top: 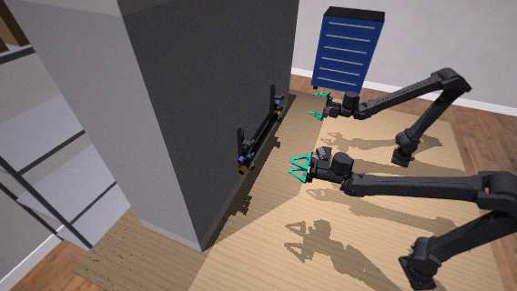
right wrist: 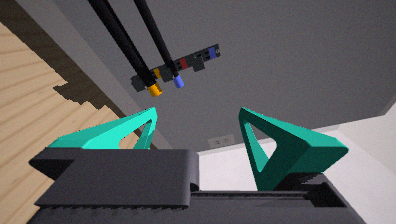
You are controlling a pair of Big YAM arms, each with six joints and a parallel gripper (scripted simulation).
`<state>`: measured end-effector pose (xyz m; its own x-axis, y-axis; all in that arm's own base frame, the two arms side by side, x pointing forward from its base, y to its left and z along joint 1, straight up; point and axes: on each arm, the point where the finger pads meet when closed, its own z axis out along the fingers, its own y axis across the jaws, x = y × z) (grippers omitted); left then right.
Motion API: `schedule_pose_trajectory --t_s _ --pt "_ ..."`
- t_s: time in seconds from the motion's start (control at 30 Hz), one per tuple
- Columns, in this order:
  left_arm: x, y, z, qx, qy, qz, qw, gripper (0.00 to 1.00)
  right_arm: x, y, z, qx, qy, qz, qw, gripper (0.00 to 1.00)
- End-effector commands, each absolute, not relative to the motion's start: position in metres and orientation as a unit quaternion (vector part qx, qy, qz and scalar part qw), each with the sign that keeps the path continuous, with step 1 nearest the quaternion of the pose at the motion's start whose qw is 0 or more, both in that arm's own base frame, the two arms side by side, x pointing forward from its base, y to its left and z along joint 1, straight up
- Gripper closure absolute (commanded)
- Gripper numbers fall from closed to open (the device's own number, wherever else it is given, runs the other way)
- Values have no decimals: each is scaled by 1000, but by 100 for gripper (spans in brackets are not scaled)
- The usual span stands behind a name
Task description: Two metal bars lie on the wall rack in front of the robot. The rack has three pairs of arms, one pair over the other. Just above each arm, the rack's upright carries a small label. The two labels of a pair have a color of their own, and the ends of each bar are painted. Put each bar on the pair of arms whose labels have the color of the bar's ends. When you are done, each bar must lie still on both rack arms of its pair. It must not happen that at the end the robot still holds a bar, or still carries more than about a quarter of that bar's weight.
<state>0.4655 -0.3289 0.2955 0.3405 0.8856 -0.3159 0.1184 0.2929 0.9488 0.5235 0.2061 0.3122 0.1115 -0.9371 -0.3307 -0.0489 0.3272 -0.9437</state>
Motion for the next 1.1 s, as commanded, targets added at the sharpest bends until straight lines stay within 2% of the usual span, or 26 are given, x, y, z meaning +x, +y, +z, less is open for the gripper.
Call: schedule_pose_trajectory --t_s 0.0,1.07 --pt "464 -351 316 516 455 318 652 0 526 220 316 -460 529 -392 596 0" --pt "451 -429 277 602 371 371 602 0 527 270 277 -539 458 -458 539 0"
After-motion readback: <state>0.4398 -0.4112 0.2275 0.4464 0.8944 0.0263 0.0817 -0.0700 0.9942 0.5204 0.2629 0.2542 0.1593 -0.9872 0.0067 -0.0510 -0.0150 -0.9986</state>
